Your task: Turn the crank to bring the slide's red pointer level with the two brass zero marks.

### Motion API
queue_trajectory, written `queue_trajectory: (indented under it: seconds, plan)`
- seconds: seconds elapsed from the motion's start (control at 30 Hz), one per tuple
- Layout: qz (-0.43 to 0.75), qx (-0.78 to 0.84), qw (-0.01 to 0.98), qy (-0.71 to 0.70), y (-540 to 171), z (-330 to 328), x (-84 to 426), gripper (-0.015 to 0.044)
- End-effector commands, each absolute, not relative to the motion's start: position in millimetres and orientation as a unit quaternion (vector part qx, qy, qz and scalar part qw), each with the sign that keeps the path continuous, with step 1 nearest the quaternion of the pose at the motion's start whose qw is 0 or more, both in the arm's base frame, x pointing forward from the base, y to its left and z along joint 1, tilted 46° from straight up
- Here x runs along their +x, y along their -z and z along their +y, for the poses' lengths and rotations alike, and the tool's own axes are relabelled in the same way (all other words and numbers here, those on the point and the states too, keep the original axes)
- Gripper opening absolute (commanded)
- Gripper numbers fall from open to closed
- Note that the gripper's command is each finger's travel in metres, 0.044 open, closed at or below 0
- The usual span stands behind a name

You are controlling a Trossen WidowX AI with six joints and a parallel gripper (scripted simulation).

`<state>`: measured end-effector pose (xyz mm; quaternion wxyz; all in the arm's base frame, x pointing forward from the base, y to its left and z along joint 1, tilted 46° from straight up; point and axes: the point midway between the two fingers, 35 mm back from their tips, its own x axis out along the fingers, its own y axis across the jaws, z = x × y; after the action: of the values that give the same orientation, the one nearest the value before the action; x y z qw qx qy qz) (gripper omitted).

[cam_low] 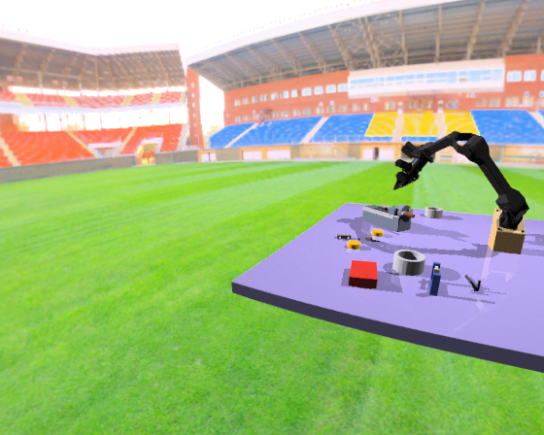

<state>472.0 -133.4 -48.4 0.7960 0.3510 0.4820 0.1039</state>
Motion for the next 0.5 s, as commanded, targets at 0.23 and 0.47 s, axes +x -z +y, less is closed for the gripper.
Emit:
queue_trajectory:
  seconds: [0.23,0.47]
  plan:
    - [0.494,0.365,0.787,-0.059,13.8,-110.0,460.3,0.0440]
    - [0.496,0.381,0.780,-0.011,-9.5,-88.0,443.8,0.0440]
